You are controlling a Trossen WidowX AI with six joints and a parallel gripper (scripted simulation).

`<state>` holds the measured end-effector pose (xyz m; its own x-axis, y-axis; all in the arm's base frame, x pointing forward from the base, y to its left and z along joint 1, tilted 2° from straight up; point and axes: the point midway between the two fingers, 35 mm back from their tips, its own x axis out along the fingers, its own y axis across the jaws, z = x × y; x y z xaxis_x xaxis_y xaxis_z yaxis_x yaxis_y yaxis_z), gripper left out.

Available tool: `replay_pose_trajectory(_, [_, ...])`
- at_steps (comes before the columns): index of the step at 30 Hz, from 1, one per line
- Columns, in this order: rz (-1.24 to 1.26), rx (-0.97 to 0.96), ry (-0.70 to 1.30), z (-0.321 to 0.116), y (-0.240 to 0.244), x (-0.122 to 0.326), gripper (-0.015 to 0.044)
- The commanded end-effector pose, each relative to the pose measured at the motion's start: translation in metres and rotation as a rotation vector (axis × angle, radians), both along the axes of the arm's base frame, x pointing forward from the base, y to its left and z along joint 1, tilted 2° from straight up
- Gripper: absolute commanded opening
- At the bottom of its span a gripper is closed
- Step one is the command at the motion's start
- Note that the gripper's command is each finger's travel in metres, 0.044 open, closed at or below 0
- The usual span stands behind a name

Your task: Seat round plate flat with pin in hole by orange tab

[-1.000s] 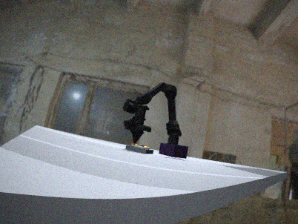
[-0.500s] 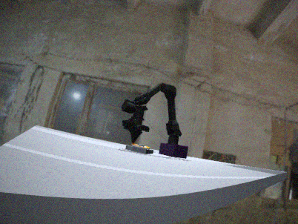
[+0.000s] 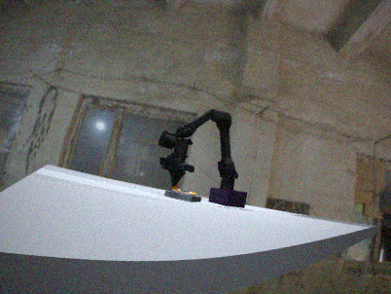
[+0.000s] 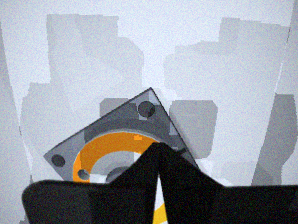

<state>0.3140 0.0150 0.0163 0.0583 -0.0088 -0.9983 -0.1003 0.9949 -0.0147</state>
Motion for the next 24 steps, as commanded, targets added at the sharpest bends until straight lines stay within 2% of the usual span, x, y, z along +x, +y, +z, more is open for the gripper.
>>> replay_pose_trajectory(1, [0.002,-0.005,0.006,-0.001,-0.005,-0.004,0.0])
replay_pose_trajectory(9, [0.002,-0.006,0.006,-0.001,-0.01,-0.006,0.0])
replay_pose_trajectory(18, [0.002,-0.005,0.006,0.044,-0.008,-0.011,0.0])
replay_pose_trajectory(24, [0.002,-0.001,0.002,0.038,-0.008,-0.009,0.0])
